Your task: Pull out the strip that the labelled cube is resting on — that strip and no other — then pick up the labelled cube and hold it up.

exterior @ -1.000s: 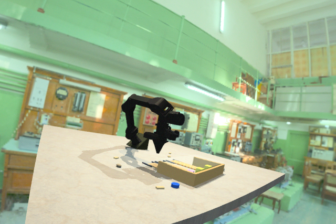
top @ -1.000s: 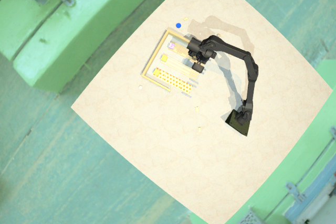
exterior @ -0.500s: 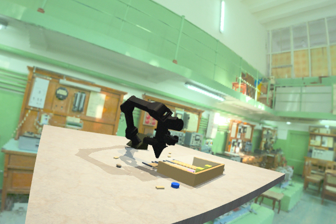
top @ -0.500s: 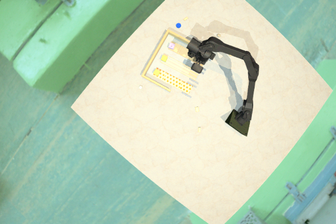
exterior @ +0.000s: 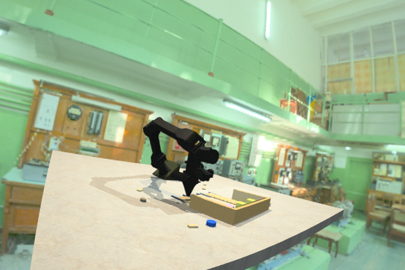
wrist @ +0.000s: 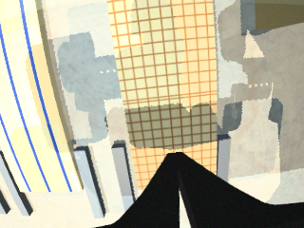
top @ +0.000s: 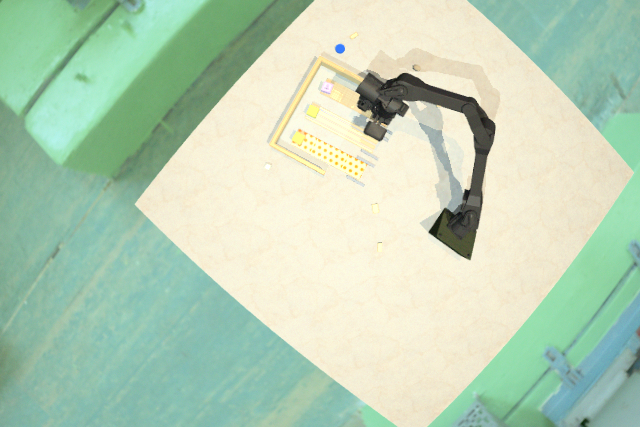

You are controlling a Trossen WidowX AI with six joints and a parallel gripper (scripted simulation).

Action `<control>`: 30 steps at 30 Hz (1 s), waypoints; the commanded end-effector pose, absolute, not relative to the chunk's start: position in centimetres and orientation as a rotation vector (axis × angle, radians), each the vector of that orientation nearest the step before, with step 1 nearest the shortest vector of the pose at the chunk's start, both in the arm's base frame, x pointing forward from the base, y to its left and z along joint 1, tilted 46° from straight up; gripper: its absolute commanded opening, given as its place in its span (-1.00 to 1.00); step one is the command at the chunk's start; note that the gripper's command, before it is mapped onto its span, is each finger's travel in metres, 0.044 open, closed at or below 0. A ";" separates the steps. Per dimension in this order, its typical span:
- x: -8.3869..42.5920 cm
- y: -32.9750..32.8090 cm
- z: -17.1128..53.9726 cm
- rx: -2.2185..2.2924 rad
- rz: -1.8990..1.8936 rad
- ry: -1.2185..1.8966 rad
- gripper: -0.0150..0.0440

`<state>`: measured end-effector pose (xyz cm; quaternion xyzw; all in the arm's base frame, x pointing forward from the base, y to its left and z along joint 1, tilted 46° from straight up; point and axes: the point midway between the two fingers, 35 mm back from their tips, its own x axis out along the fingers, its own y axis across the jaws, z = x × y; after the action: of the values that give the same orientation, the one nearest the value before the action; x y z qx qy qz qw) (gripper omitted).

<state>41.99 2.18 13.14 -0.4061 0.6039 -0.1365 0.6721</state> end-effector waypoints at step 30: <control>42.1 1.2 12.3 -0.919 -0.308 1.360 -0.49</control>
<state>42.08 1.27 12.33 -0.4068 0.6043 -0.1365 0.6714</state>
